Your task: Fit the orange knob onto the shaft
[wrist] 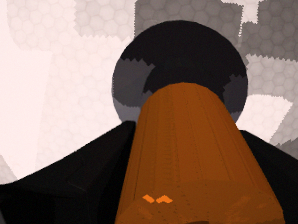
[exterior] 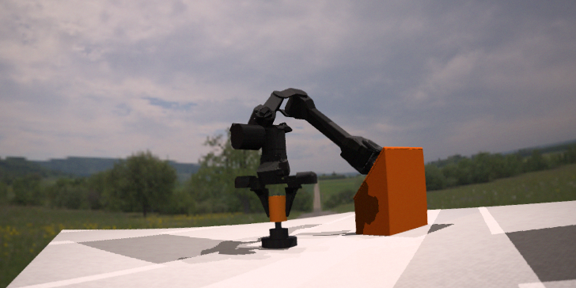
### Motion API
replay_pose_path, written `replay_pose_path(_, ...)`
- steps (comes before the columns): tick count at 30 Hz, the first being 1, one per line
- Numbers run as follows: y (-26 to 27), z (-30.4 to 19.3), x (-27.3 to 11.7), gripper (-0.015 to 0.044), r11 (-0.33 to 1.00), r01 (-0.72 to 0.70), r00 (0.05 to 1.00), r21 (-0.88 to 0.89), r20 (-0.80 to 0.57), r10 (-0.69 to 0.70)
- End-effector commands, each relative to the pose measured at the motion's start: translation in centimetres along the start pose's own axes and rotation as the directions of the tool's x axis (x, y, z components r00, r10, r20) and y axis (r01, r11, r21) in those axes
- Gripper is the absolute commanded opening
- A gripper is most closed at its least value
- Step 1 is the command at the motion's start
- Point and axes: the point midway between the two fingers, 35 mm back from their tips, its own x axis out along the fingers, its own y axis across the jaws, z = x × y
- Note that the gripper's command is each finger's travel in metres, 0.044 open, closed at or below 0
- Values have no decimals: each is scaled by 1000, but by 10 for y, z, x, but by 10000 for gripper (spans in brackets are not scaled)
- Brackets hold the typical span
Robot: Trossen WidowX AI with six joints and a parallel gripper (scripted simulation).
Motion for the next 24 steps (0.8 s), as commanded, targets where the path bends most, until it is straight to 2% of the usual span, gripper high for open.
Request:
replay_pose_path(1,0,1,-5,0,1000,3,1000,-25,2,-3)
replay_pose_path(5,-1,2,-4,0,997,3,1000,-77,2,-3)
replay_pose_path(24,0,0,3,0,997,4,1000,-77,2,-3)
